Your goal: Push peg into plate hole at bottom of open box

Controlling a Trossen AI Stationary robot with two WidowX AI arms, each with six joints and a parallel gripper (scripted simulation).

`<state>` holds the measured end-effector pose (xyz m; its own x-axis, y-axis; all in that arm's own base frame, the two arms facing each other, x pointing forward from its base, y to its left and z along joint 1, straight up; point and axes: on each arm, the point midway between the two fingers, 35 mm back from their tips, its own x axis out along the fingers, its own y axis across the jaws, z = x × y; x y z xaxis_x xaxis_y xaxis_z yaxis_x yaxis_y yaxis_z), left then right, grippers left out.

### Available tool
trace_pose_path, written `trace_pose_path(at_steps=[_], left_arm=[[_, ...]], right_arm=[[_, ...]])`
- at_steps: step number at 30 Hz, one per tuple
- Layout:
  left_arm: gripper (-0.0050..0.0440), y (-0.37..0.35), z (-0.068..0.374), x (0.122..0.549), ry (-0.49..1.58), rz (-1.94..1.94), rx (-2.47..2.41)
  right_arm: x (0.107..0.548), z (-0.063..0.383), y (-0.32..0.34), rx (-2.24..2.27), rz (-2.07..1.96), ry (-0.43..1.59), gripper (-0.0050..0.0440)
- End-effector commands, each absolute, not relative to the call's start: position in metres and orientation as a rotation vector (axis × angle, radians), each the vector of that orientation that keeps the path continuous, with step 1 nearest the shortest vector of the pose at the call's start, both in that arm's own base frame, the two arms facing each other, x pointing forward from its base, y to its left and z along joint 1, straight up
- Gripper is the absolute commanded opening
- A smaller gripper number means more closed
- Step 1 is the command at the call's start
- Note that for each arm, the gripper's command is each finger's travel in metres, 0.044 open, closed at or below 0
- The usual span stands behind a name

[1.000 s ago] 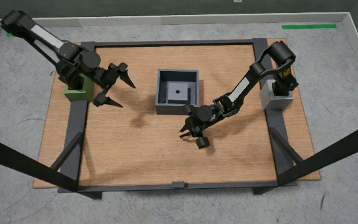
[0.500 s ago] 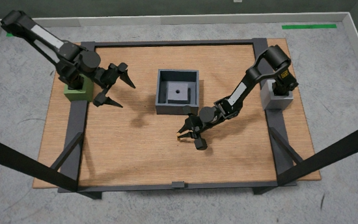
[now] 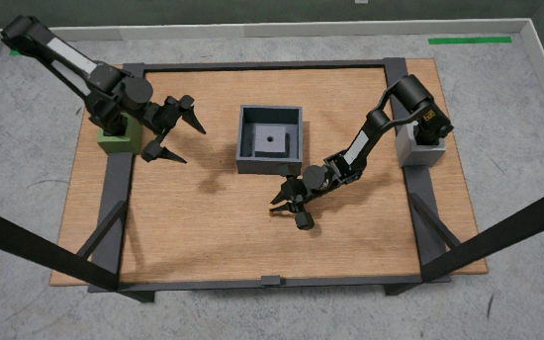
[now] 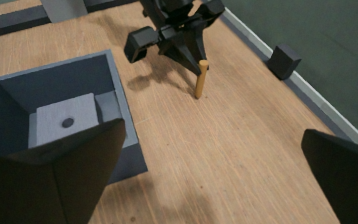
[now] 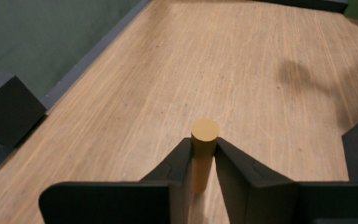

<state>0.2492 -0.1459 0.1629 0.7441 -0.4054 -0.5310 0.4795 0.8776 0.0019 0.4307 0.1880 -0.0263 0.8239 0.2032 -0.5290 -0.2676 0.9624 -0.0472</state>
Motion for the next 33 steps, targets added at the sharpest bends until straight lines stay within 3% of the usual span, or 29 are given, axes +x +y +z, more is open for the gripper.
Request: trace_pose_path(at_steps=[1,28,31,33], left_arm=[[0.0440,-0.1466,0.1692,0.2500,0.531,-0.487,0.134],[0.0440,-0.1466,0.1692,0.2500,0.531,-0.487,0.134],[0.0440,-0.1466,0.1692,0.2500,0.531,-0.487,0.134],[0.0440,-0.1466,0.1692,0.2500,0.531,-0.487,0.134]], right_arm=[[0.4354,-0.0227,0.1904,-0.109,0.248,0.525,0.0025],[0.4360,-0.0270,0.1908,-0.108,0.251,0.516,0.0025],[0.4360,-0.0270,0.1908,-0.108,0.251,0.516,0.0090],[0.4360,-0.0270,0.1908,-0.108,0.251,0.516,0.0090]])
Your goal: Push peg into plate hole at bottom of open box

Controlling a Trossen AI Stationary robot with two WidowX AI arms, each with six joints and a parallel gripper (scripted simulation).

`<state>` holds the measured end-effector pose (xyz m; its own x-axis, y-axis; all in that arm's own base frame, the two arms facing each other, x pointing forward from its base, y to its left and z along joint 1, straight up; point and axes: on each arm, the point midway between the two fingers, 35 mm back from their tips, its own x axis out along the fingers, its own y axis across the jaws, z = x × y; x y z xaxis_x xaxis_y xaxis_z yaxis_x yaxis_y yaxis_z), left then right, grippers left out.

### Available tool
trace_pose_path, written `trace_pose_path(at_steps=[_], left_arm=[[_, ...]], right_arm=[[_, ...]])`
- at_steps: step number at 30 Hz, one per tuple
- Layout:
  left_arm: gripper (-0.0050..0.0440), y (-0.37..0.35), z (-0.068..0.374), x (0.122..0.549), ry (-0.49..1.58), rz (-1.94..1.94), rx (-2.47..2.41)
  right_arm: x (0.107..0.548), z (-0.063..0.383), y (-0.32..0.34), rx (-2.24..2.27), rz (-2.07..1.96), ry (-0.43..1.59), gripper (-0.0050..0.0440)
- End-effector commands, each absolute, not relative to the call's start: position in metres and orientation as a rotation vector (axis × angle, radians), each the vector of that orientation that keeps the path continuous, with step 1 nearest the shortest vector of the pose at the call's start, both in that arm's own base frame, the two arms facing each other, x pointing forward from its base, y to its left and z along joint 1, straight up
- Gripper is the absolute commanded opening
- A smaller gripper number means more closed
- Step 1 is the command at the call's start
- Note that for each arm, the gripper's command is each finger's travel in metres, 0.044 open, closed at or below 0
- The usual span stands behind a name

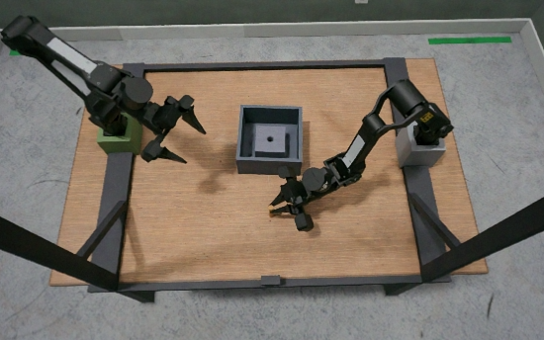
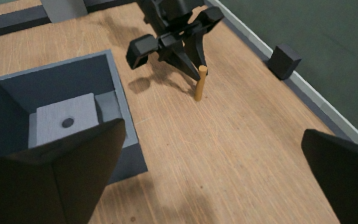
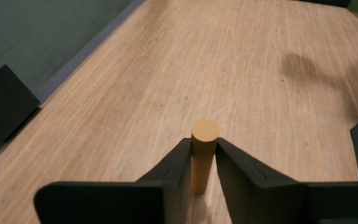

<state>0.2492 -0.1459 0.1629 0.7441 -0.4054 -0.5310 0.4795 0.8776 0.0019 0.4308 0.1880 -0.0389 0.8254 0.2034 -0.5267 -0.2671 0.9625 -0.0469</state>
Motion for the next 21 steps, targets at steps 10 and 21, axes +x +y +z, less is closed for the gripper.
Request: trace_pose_path(at_steps=[10,21], left_arm=[[0.0440,-0.147,0.169,0.250,0.531,-0.487,0.134],[0.0440,-0.147,0.169,0.250,0.531,-0.487,0.134]], right_arm=[[0.436,-0.027,0.191,-0.108,0.251,0.516,0.0090],[0.410,-0.009,0.186,-0.103,0.250,0.511,0.0130]])
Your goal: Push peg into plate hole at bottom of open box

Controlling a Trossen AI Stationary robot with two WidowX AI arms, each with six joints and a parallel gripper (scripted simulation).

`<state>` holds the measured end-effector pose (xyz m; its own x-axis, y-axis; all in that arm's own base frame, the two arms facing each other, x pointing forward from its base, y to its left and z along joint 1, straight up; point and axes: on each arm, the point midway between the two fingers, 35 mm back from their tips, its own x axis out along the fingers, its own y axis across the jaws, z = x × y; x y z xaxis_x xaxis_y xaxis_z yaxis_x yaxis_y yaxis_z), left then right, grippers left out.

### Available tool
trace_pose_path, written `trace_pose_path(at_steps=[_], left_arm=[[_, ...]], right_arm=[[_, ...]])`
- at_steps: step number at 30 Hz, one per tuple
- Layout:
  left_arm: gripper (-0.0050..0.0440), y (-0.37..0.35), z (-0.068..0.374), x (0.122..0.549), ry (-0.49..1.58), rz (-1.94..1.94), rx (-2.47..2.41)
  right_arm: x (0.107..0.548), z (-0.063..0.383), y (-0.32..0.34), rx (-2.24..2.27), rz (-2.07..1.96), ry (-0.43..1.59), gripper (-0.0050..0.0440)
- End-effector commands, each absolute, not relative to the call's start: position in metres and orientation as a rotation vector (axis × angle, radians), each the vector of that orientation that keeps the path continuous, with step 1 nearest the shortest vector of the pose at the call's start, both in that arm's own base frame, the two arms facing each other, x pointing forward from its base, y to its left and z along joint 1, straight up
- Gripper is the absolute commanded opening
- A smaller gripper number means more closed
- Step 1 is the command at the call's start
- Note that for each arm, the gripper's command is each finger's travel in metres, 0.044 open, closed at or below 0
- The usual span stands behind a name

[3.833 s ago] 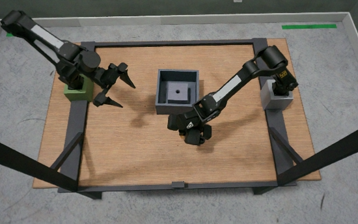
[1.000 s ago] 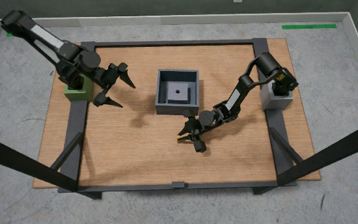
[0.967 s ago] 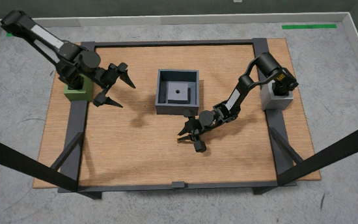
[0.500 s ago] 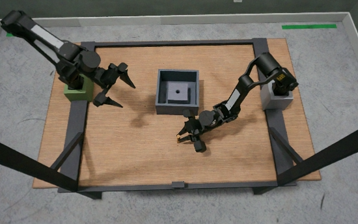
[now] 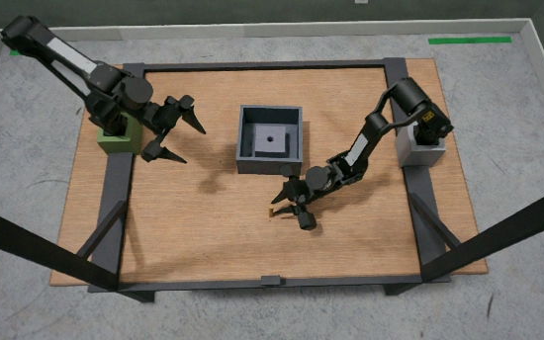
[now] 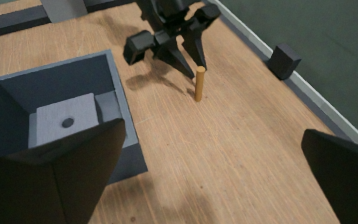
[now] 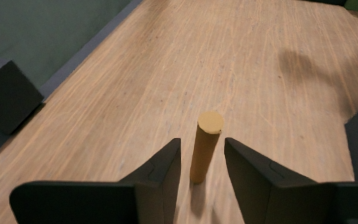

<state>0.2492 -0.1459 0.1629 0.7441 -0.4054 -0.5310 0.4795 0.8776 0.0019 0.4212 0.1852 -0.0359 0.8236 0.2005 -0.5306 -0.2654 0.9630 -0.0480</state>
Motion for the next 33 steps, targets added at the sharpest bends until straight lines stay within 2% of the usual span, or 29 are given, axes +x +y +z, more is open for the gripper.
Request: trace_pose_path(at_steps=[1,9,17,19,21,24,28,33], left_arm=[[0.0440,-0.147,0.169,0.250,0.531,-0.487,0.134],[0.0440,-0.147,0.169,0.250,0.531,-0.487,0.134],[0.0440,-0.143,0.195,0.249,0.515,-0.474,0.123],[0.0440,-0.143,0.195,0.249,0.515,-0.474,0.123],[0.0440,-0.140,0.207,0.247,0.515,-0.471,0.121],[0.0440,-0.135,0.226,0.242,0.516,-0.463,0.120],[0.0440,-0.131,0.241,0.236,0.517,-0.459,0.118],[0.0440,-0.128,0.249,0.232,0.517,-0.458,0.118]], right_arm=[[0.410,-0.009,0.186,-0.103,0.250,0.511,0.0130],[0.374,0.008,0.177,-0.105,0.250,0.517,0.0130],[0.388,0.002,0.186,-0.200,0.294,0.578,0.0322],[0.388,0.002,0.186,-0.200,0.294,0.578,0.0322],[0.396,-0.004,0.188,-0.221,0.301,0.639,0.0370],[0.426,0.017,0.198,-0.203,0.317,0.619,0.0440],[0.453,0.038,0.205,-0.189,0.331,0.617,0.0440],[0.456,0.036,0.202,-0.204,0.336,0.695,0.0440]])
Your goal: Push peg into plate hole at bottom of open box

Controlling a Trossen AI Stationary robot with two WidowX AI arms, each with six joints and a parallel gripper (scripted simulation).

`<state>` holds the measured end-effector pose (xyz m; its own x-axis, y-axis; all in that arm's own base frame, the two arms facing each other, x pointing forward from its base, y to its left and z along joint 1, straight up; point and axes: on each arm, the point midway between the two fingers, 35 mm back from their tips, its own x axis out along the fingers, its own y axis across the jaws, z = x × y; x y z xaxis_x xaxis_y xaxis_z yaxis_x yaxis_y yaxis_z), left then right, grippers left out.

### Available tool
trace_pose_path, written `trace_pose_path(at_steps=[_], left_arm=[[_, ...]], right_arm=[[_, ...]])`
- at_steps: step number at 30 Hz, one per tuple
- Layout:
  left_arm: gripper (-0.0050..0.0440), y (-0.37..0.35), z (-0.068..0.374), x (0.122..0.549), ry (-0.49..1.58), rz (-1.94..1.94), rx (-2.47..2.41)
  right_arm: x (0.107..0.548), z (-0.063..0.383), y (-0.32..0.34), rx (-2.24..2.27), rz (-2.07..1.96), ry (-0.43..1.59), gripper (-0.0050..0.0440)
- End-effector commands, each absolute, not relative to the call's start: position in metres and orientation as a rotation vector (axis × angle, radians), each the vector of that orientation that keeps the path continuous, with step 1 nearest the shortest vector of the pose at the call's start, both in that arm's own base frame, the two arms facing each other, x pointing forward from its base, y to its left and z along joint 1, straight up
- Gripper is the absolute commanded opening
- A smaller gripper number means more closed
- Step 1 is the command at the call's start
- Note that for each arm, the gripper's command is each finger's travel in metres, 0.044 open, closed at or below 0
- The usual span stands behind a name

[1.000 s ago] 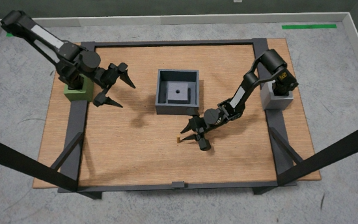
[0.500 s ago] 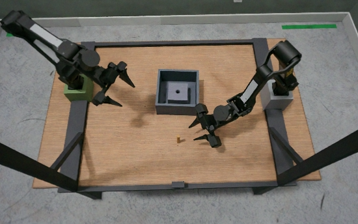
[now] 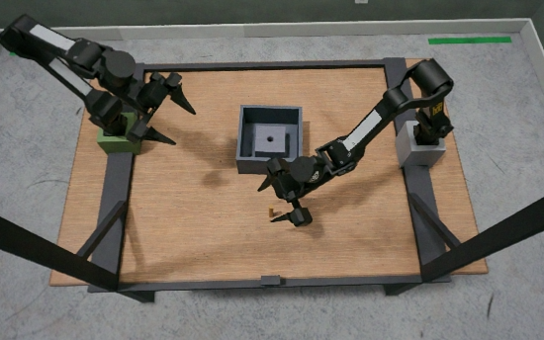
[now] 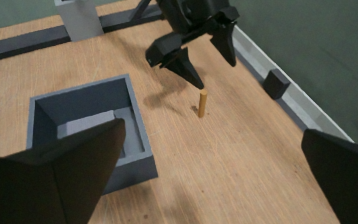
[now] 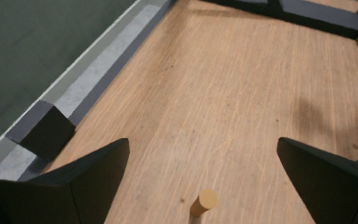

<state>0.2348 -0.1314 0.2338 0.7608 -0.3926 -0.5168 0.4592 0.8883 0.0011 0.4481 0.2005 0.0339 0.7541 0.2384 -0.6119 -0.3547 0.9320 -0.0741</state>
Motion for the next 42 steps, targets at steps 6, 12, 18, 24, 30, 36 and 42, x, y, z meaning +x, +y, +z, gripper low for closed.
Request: trace_pose_path(at_steps=[6,12,18,24,30,36,42], left_arm=[[0.0440,-0.126,0.254,0.230,0.518,-0.456,0.117],[0.0440,-0.125,0.259,0.227,0.519,-0.455,0.118],[0.0440,-0.124,0.256,0.227,0.528,-0.454,0.120],[0.0440,-0.124,0.257,0.227,0.526,-0.454,0.120],[0.0440,-0.125,0.253,0.227,0.534,-0.458,0.127],[0.0440,-0.125,0.253,0.227,0.534,-0.458,0.127],[0.0440,-0.125,0.253,0.227,0.534,-0.458,0.127]], right_arm=[[0.453,0.031,0.197,-0.223,0.338,0.803,0.0440],[0.474,0.057,0.197,-0.206,0.353,0.845,0.0440],[0.469,0.061,0.190,-0.213,0.356,0.950,0.0440],[0.455,0.060,0.181,-0.224,0.355,1.068,0.0440],[0.439,0.056,0.173,-0.236,0.352,1.175,0.0440],[0.438,0.056,0.174,-0.239,0.351,1.175,0.0440],[0.438,0.063,0.174,-0.236,0.352,1.162,0.0440]])
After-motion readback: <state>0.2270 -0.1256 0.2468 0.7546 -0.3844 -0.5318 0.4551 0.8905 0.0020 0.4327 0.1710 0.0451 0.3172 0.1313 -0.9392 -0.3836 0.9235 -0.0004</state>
